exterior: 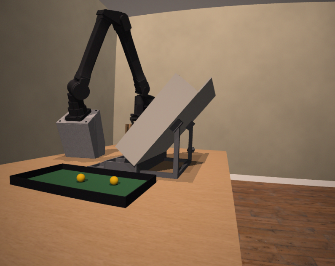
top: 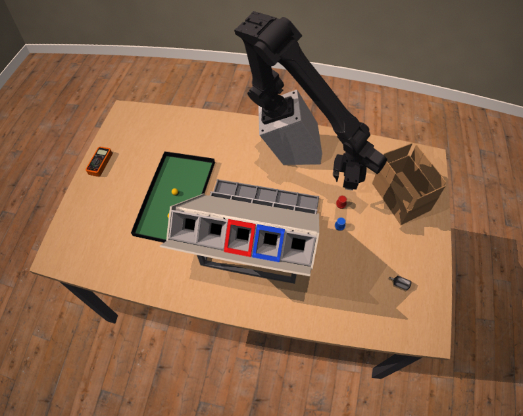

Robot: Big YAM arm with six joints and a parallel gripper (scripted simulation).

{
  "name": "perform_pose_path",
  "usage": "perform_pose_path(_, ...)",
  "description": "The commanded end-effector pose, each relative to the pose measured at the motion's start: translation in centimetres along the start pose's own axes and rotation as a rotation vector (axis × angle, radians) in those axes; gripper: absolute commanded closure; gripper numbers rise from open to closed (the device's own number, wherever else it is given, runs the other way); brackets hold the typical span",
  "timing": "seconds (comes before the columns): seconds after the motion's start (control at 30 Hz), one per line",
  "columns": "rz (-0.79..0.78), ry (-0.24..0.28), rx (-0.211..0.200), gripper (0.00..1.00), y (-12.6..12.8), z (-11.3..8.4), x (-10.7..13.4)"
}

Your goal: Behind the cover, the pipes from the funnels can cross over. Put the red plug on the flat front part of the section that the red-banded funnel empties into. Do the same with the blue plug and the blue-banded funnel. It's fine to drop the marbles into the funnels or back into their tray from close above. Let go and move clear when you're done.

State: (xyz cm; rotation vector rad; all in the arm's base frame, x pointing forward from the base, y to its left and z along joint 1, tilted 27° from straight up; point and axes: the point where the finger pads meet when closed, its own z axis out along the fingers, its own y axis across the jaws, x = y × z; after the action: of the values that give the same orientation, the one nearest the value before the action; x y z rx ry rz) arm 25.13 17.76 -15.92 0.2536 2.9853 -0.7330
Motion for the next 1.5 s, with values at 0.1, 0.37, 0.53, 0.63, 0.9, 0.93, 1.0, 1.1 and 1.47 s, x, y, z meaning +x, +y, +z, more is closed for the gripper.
perform_pose_path(0.1, 0.029, -0.029, -0.05, 0.37, 2.1, -1.4, -1.6)
perform_pose_path(0.37, 0.011, -0.008, -0.016, 0.37, 1.0, 2.6, -1.1)
perform_pose_path(0.53, 0.011, -0.008, -0.015, 0.37, 1.1, 5.6, -1.1)
perform_pose_path(0.63, 0.012, -0.01, -0.018, 0.37, 1.3, 6.1, -1.3)
perform_pose_path(0.9, 0.01, -0.016, -0.026, 0.37, 2.0, 8.7, -1.6)
perform_pose_path(0.93, -0.005, -0.024, -0.028, 0.37, 2.4, 8.5, -1.3)
perform_pose_path(1.0, 0.001, -0.046, -0.057, 0.37, 3.0, 7.1, -2.1)
perform_pose_path(1.1, 0.015, -0.039, -0.055, 0.37, 2.7, 7.3, -2.4)
perform_pose_path(1.47, 0.011, -0.033, -0.046, 0.37, 2.3, 7.4, -2.1)
